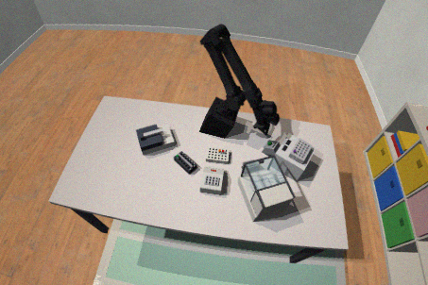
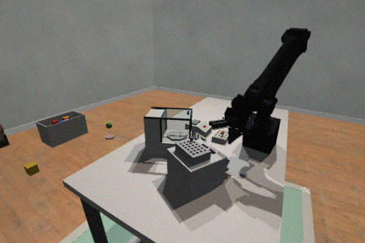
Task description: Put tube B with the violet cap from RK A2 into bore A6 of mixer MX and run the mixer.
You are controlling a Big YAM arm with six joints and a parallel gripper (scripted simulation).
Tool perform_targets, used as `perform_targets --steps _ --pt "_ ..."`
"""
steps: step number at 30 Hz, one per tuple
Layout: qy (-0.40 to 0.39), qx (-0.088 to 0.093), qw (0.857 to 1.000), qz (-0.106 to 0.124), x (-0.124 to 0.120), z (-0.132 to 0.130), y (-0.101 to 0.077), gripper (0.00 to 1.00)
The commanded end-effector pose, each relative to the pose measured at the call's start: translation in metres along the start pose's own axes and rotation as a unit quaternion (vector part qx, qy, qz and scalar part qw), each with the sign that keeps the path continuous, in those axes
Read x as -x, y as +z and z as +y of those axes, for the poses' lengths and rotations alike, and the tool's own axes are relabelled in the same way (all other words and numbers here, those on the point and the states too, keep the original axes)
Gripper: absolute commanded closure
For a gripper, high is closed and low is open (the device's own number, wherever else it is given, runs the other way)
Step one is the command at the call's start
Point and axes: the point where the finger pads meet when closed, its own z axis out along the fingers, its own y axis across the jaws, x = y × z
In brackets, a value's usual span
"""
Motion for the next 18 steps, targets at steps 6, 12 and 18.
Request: perform_targets --steps 6,12,18 --pt "0.002 0.005 1.0 -0.011 0.008 0.004 0.013 1.0" --pt "0.001 0.005 1.0 -0.014 0.012 0.005 0.023 1.0" --pt "0.001 0.006 1.0 -0.023 0.023 0.006 0.034 1.0"
